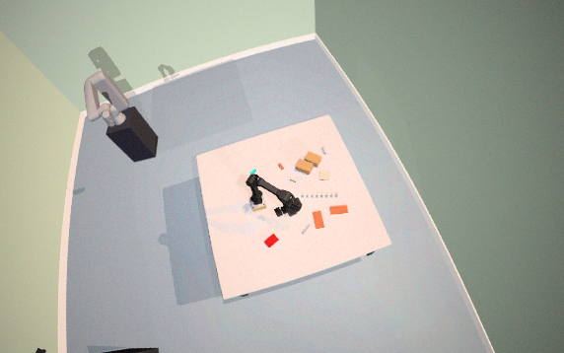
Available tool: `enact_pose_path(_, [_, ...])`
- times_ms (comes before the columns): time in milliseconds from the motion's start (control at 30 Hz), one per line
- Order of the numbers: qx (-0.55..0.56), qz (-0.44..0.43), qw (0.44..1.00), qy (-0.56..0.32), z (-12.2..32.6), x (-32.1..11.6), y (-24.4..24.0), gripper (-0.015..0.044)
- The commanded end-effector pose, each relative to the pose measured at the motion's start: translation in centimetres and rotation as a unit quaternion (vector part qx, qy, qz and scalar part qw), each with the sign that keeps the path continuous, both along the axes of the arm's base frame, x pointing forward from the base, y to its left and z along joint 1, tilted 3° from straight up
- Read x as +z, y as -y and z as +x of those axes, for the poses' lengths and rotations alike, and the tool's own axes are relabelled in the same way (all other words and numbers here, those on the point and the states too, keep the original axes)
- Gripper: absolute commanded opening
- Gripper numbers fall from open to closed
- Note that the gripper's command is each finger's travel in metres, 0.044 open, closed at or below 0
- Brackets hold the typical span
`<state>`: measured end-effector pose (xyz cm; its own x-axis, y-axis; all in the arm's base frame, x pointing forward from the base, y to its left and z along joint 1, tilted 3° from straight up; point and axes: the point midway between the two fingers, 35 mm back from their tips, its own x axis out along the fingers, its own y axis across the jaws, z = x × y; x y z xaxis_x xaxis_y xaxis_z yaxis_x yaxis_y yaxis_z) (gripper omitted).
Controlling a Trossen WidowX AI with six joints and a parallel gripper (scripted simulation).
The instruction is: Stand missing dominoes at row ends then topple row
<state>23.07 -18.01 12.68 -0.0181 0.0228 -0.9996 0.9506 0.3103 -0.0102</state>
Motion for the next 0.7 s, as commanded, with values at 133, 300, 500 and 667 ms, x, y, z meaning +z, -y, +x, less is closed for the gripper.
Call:
enact_pose_path(133, [0.022,-0.05,0.998,0.006,0.8,-1.4,0.7,0.0107])
enact_pose_path(300, [0.047,-0.102,0.994,0.014,1.7,-2.7,1.3,0.0107])
enact_pose_path(500, [0.073,-0.163,0.984,0.026,2.7,-3.9,1.9,0.0107])
enact_pose_path(667, [0.09,-0.213,0.972,0.035,3.5,-4.7,2.1,0.0107])
